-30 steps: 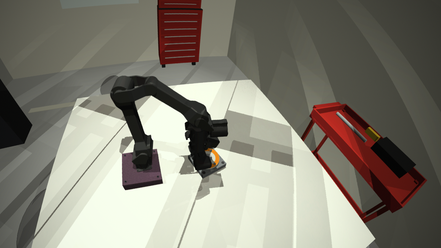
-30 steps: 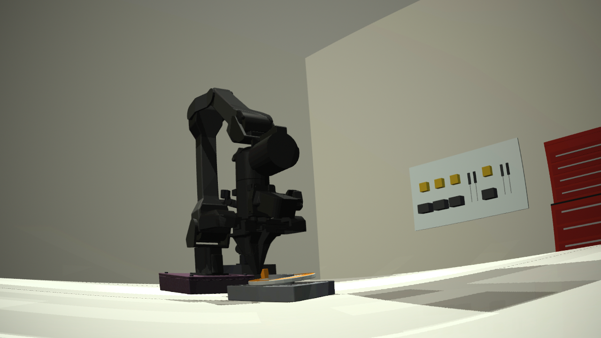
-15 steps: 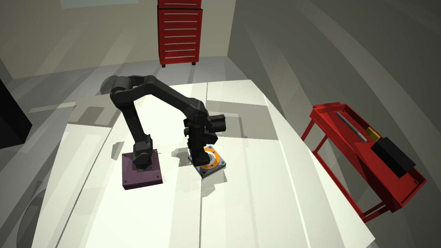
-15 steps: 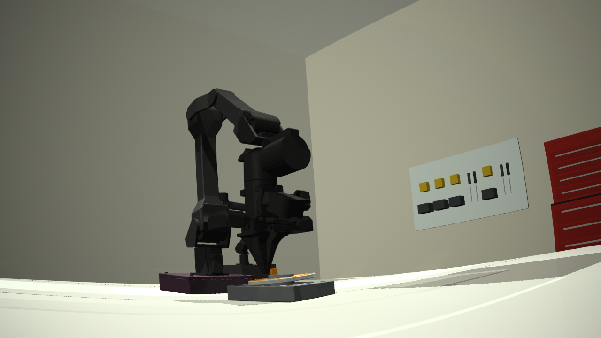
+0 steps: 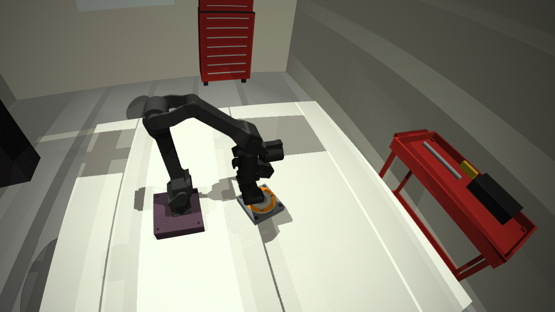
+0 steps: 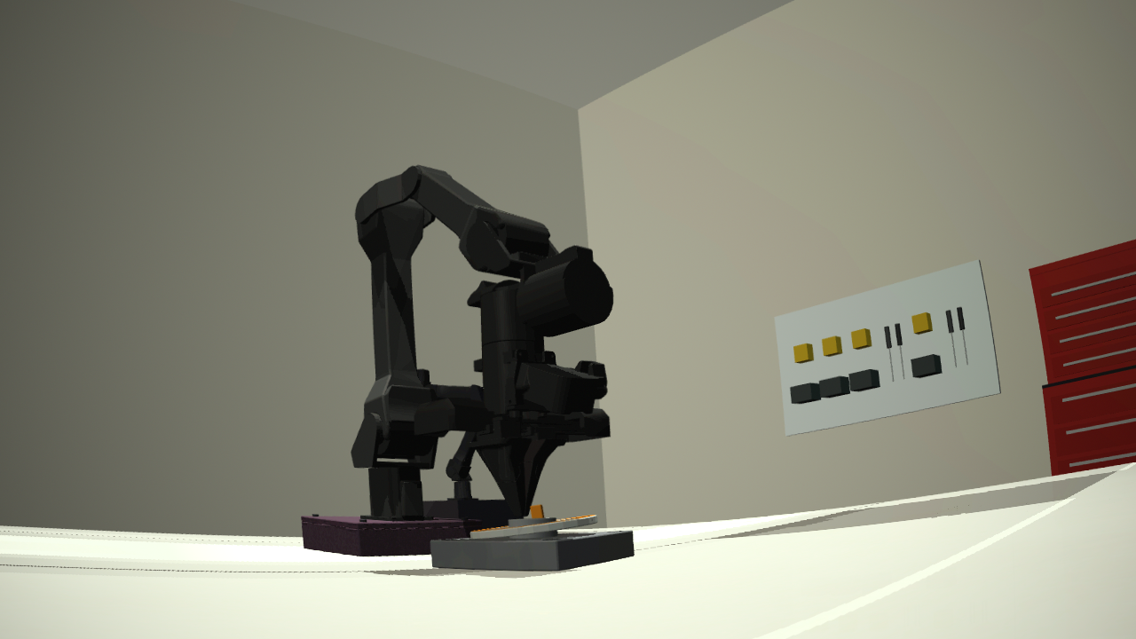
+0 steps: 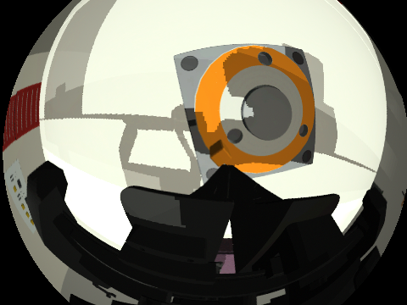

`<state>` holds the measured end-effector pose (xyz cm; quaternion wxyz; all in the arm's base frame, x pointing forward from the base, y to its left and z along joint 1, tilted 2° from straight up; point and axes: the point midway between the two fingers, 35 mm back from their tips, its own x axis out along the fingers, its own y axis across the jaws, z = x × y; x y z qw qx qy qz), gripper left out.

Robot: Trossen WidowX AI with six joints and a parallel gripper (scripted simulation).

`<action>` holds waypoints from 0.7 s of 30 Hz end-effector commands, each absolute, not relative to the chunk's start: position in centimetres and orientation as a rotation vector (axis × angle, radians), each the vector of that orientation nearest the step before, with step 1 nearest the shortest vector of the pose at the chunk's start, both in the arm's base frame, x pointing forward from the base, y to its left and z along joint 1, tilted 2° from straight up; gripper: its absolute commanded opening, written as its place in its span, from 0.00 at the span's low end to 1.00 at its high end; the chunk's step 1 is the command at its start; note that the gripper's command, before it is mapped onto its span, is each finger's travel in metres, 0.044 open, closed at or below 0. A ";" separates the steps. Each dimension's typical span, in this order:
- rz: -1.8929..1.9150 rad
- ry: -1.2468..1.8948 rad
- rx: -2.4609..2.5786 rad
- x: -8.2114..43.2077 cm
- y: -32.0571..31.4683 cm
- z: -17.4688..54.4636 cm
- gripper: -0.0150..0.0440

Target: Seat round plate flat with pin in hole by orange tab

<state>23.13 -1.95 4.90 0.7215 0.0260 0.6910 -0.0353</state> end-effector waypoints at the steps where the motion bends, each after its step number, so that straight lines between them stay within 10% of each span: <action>1: -0.077 1.518 0.062 23.9 -1.4 5.1 0.25; 21: -0.076 1.517 0.063 25.1 -0.4 5.4 0.25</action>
